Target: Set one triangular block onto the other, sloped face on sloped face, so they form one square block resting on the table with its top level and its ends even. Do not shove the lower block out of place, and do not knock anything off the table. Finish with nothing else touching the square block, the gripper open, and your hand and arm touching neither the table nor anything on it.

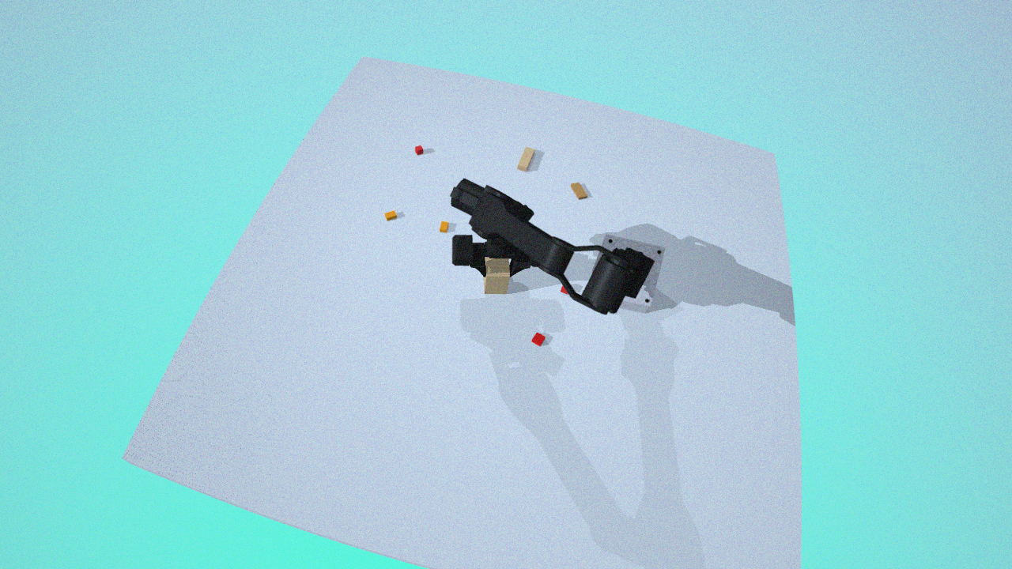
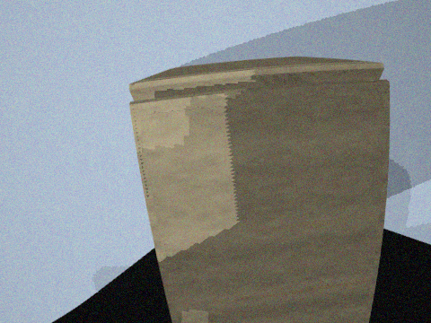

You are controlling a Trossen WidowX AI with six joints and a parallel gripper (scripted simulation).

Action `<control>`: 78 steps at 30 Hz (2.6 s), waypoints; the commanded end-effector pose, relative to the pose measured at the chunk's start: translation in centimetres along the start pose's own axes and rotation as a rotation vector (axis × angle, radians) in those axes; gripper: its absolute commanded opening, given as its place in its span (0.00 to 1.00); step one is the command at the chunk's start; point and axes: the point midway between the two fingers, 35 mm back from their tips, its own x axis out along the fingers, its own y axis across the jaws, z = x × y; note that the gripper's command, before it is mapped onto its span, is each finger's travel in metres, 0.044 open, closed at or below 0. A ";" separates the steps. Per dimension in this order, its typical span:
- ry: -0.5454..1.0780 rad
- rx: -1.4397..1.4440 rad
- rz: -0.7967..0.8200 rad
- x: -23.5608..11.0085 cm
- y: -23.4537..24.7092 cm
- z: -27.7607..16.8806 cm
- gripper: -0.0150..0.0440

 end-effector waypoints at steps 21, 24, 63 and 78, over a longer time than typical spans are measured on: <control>0.002 0.005 0.004 0.2 0.0 0.0 0.25; 0.002 0.004 0.004 0.2 0.0 0.1 0.25; -0.002 0.000 0.004 0.2 0.0 0.1 1.00; -0.005 0.001 0.001 -10.8 0.0 0.1 1.00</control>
